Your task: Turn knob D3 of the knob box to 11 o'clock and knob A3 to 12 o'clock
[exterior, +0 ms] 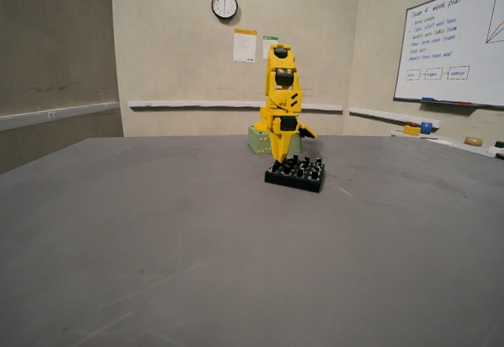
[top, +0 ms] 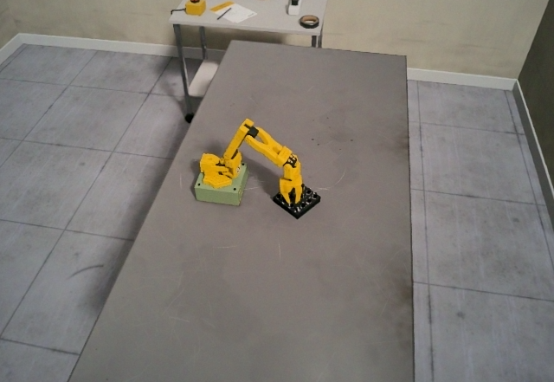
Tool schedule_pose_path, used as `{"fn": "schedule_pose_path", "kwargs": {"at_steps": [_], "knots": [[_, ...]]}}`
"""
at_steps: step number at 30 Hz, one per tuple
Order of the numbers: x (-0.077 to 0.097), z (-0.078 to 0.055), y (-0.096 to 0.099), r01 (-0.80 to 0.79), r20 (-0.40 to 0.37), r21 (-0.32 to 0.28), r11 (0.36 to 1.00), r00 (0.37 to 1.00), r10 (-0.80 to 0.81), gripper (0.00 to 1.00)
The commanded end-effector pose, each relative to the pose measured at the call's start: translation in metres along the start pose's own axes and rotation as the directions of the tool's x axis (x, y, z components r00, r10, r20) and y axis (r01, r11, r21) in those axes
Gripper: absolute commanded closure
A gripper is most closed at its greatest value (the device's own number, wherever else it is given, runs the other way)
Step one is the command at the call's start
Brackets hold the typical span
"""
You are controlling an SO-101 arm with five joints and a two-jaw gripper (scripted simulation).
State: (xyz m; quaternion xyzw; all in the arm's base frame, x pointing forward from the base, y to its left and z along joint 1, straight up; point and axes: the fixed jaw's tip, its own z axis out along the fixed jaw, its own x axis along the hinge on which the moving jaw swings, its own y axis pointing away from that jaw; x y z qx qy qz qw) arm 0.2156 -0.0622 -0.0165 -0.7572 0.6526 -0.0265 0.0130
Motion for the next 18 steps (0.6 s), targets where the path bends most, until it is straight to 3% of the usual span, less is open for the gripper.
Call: {"fn": "schedule_pose_path", "kwargs": {"at_steps": [1, 13, 14, 18], "knots": [[-0.003, 0.026, 0.011, 0.000, 0.022, -0.052, 0.999, 1.000, 0.001, 0.90], [-0.004, 0.036, 0.014, 0.000, 0.022, -0.052, 0.999, 1.000, 0.001, 0.90], [0.000, 0.005, 0.001, -0.002, -0.005, 0.010, 1.000, 1.000, 0.002, 0.90], [-0.001, 0.014, 0.004, -0.002, 0.001, -0.003, 1.000, 1.000, 0.002, 0.90]]}}
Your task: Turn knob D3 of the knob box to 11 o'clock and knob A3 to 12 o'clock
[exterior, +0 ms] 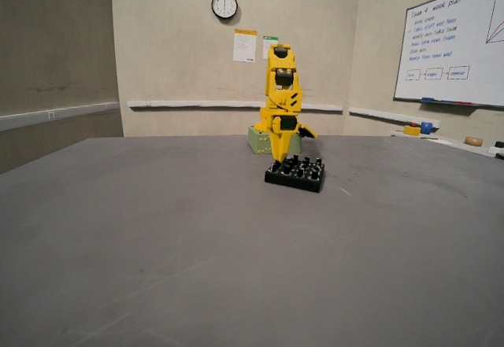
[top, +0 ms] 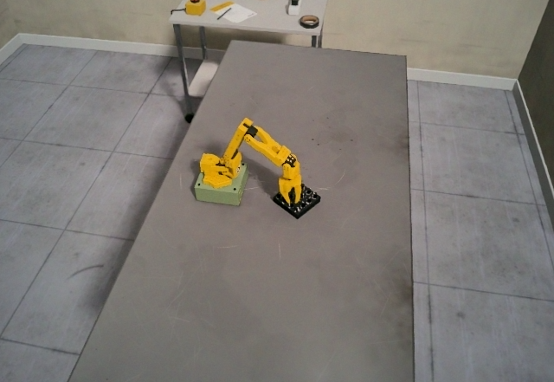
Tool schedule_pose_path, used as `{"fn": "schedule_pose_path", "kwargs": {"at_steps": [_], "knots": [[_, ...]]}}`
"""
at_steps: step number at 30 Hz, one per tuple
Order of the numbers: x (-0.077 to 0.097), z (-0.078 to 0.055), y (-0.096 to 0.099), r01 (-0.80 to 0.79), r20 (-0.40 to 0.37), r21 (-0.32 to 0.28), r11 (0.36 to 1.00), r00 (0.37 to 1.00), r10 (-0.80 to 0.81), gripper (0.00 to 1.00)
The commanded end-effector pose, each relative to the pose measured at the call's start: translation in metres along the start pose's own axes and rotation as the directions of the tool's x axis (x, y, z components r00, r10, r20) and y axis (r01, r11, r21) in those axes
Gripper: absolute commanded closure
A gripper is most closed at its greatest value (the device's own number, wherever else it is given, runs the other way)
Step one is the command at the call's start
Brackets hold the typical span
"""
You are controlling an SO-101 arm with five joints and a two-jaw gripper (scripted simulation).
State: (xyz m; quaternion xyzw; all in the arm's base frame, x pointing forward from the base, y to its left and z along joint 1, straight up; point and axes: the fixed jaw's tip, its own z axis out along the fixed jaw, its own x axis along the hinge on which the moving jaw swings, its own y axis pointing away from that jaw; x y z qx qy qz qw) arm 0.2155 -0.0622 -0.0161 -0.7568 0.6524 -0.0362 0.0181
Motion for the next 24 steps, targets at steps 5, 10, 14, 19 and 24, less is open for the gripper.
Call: {"fn": "schedule_pose_path", "kwargs": {"at_steps": [5, 10, 14, 19, 24], "knots": [[-0.005, 0.039, 0.014, 0.000, 0.024, -0.059, 0.998, 1.000, 0.001, 0.90], [-0.007, 0.047, 0.019, 0.001, 0.030, -0.072, 0.997, 1.000, 0.001, 0.90], [0.000, 0.008, 0.002, -0.003, -0.007, 0.011, 1.000, 1.000, 0.003, 0.90], [-0.002, 0.025, 0.007, -0.001, 0.009, -0.025, 1.000, 1.000, 0.002, 0.90], [-0.006, 0.045, 0.015, 0.001, 0.028, -0.067, 0.998, 1.000, 0.001, 0.90]]}}
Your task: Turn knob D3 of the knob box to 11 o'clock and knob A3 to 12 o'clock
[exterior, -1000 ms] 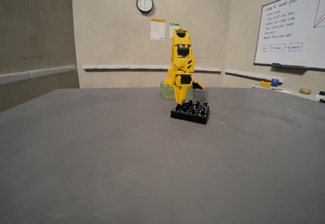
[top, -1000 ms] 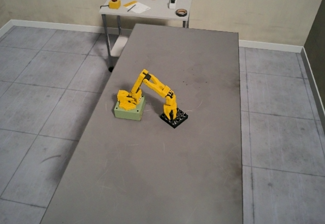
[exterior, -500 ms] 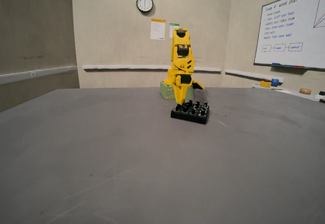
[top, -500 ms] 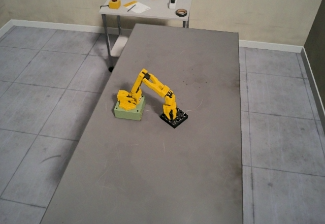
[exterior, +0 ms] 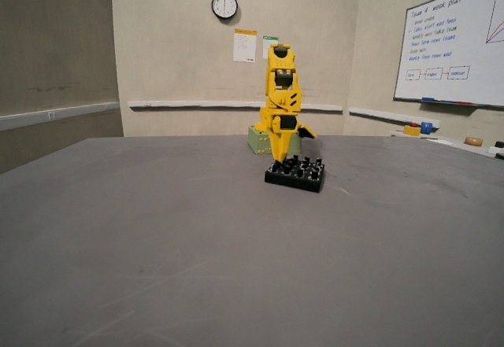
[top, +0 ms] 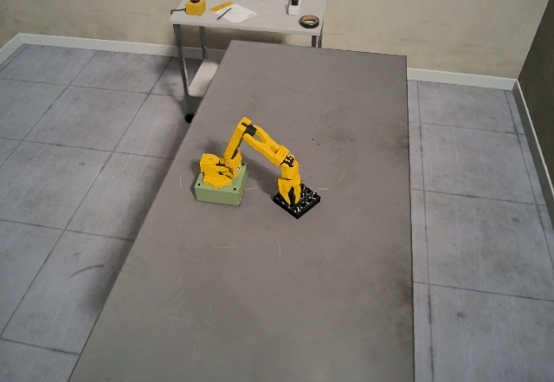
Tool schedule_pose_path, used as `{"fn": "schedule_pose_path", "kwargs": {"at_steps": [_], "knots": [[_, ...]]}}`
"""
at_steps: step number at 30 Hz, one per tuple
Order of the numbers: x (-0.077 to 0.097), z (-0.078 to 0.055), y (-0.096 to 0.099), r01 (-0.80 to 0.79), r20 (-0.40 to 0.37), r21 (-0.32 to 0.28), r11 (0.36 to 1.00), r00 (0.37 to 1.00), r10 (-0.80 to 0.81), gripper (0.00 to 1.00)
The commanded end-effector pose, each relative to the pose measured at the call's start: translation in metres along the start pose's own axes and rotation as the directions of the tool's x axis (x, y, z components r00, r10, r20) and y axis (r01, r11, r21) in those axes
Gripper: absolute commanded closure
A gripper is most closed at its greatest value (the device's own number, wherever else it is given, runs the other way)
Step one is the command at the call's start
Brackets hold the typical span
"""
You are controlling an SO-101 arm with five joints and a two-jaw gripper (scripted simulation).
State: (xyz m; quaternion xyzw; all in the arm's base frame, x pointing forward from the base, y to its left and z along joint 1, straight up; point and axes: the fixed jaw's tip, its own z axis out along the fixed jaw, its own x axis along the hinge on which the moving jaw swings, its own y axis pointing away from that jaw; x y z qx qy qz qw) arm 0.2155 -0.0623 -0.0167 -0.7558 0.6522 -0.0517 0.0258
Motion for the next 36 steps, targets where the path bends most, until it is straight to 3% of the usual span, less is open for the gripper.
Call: {"fn": "schedule_pose_path", "kwargs": {"at_steps": [1, 5, 6, 13, 30, 36], "knots": [[-0.007, 0.045, 0.017, 0.003, 0.043, -0.102, 0.995, 0.999, 0.001, 0.90], [-0.007, 0.046, 0.017, 0.003, 0.043, -0.104, 0.995, 0.999, 0.001, 0.90], [0.000, 0.005, 0.002, -0.002, 0.002, -0.009, 1.000, 1.000, 0.002, 0.90], [-0.001, 0.010, 0.003, -0.001, 0.007, -0.021, 1.000, 1.000, 0.001, 0.91], [-0.006, 0.043, 0.016, 0.003, 0.040, -0.096, 0.995, 0.999, 0.001, 0.98], [-0.007, 0.046, 0.017, 0.003, 0.043, -0.104, 0.995, 0.999, 0.001, 0.99]]}}
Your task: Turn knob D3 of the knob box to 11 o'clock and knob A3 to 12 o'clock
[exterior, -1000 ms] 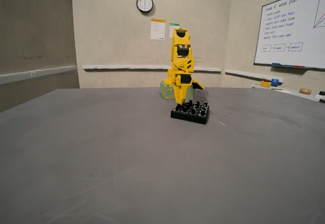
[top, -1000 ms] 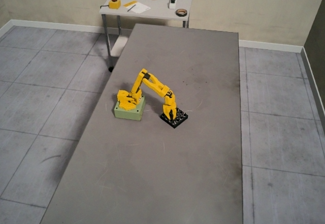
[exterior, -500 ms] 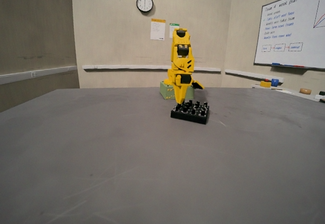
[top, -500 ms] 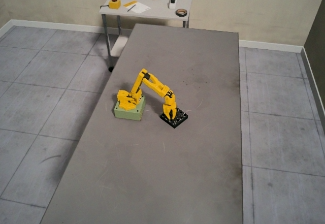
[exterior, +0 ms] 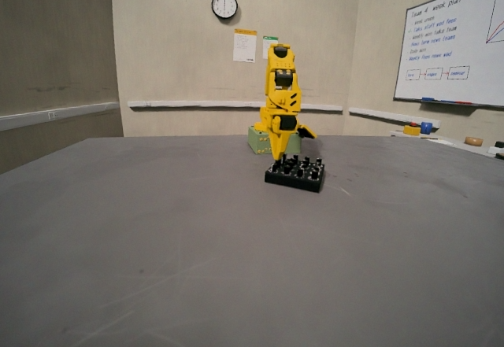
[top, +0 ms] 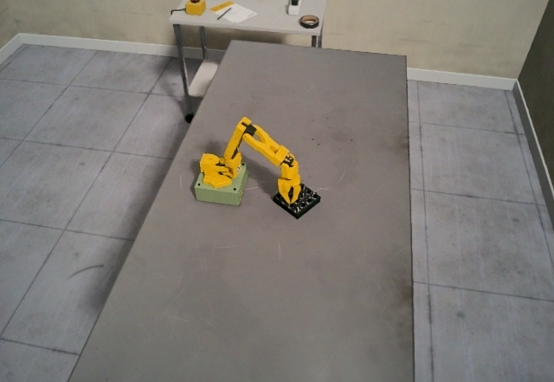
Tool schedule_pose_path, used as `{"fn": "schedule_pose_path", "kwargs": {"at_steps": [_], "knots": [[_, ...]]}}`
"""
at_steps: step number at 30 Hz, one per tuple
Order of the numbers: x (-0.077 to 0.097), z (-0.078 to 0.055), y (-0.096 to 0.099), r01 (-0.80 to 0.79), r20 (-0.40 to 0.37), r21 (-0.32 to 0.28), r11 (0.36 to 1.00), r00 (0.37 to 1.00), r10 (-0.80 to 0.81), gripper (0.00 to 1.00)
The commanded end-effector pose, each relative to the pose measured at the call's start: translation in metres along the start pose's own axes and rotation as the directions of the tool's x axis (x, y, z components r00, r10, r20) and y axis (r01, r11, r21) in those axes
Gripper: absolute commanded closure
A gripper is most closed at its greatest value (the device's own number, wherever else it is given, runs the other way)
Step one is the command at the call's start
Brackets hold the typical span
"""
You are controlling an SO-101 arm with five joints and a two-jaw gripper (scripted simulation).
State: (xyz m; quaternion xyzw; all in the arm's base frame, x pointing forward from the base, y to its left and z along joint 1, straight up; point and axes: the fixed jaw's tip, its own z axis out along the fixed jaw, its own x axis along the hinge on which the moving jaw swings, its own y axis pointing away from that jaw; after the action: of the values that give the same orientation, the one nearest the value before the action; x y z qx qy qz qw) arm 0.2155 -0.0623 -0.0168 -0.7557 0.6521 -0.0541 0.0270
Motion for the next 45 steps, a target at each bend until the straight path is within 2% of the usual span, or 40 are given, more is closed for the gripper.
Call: {"fn": "schedule_pose_path", "kwargs": {"at_steps": [1, 21, 37, 45], "knots": [[-0.0073, 0.0459, 0.0176, 0.004, 0.046, -0.109, 0.994, 0.999, 0.001, 0.99], [-0.0089, 0.0458, 0.0174, -0.272, 0.014, -0.117, 0.955, 0.961, 0.275, 0.99], [-0.0102, 0.0458, 0.0168, -0.496, -0.015, -0.117, 0.860, 0.867, 0.498, 0.99], [-0.0109, 0.0459, 0.0164, -0.612, -0.031, -0.114, 0.782, 0.789, 0.613, 0.99]]}}
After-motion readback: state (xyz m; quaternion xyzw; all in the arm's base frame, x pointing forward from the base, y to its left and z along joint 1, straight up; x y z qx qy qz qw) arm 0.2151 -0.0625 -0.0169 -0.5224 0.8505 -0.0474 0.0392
